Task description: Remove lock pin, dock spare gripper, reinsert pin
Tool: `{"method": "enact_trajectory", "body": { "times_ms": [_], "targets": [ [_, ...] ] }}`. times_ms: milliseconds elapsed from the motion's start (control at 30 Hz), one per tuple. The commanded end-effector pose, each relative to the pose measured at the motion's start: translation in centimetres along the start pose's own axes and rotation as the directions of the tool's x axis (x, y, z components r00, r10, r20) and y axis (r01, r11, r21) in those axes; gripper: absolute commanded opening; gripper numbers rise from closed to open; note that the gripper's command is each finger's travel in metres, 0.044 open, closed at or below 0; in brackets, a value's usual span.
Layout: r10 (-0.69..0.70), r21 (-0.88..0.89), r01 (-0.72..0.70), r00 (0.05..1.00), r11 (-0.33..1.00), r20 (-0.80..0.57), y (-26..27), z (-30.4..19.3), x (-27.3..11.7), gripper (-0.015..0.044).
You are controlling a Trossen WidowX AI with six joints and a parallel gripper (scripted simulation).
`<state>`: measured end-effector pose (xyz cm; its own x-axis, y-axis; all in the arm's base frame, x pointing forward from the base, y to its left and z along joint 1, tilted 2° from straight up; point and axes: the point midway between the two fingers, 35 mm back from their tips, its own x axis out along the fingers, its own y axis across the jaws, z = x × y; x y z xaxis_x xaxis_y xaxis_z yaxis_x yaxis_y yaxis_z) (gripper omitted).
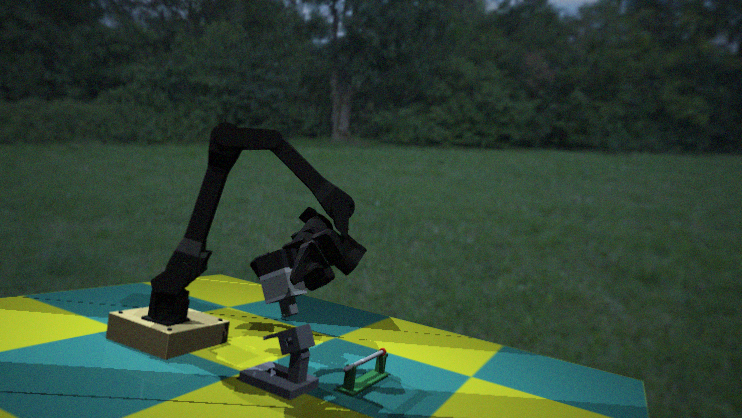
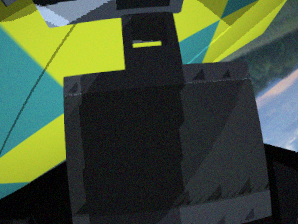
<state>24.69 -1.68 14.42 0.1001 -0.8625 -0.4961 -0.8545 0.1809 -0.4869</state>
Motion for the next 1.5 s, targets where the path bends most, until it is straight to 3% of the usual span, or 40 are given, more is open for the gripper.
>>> {"method": "enact_trajectory", "body": {
  "times_ms": [0, 1467],
  "targets": [
    [-0.014, -0.004, 0.014, 1.0, 1.0, -0.012, -0.1, 0.5, 0.4, 0.0],
    [-0.002, 0.003, 0.002, 1.0, 1.0, -0.005, 0.0, 4.3, 2.7, 0.0]
  ]
}}
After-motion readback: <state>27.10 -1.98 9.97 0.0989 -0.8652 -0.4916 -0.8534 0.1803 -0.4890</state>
